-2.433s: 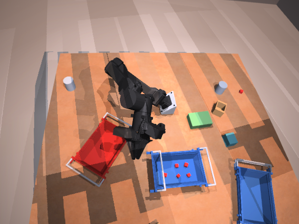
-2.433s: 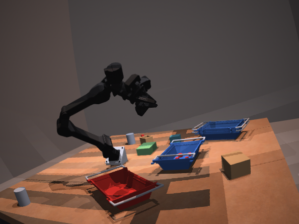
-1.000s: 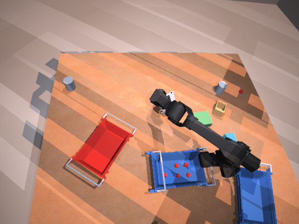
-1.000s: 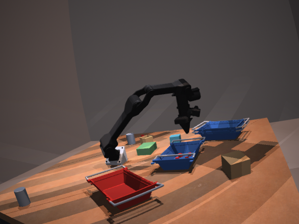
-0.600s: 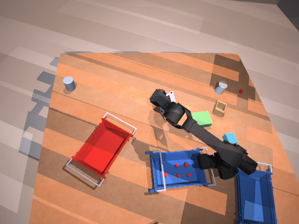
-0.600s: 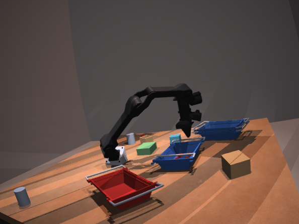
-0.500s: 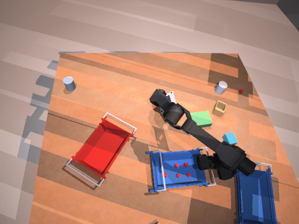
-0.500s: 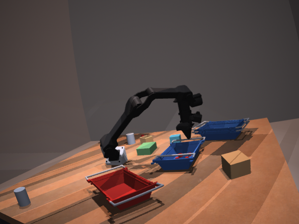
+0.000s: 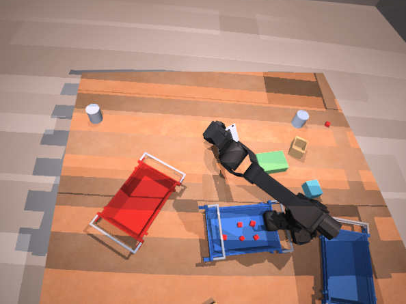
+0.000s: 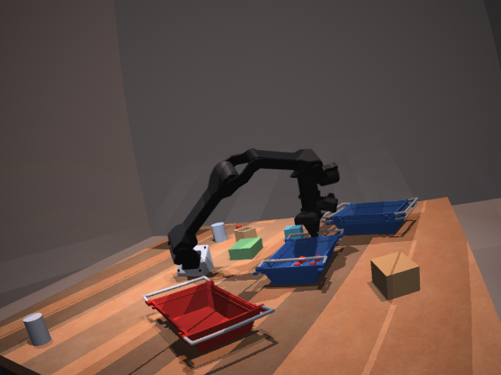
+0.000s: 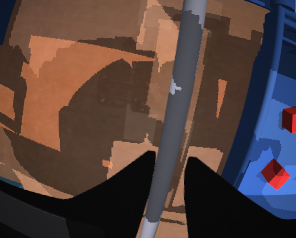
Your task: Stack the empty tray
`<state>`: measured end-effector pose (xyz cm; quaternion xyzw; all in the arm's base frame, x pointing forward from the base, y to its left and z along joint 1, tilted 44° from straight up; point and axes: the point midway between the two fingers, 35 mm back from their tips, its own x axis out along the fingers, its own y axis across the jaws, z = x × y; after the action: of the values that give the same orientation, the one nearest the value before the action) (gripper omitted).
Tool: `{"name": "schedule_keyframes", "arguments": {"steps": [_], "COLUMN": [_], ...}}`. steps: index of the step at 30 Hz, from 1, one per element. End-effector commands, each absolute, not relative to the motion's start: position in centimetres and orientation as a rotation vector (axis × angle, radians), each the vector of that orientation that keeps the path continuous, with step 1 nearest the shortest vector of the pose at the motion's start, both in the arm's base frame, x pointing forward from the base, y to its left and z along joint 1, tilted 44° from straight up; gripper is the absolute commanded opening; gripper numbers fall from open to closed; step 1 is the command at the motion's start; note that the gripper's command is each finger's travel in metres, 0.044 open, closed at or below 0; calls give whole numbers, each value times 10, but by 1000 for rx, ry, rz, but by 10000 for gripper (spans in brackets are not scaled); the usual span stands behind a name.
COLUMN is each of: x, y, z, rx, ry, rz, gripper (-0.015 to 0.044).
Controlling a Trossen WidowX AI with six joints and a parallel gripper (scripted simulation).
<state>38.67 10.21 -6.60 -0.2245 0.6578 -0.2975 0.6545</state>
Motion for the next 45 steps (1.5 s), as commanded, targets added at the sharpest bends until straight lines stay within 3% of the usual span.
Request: {"name": "schedule_keyframes", "arguments": {"steps": [1, 21, 45], "x": [388, 382, 385], "y": [106, 55, 86], "z": [-48, -15, 11], "rx": [-509, -512, -521], "ry": [1482, 1482, 1480], "rz": [-676, -679, -674], "gripper": [81, 81, 81]}}
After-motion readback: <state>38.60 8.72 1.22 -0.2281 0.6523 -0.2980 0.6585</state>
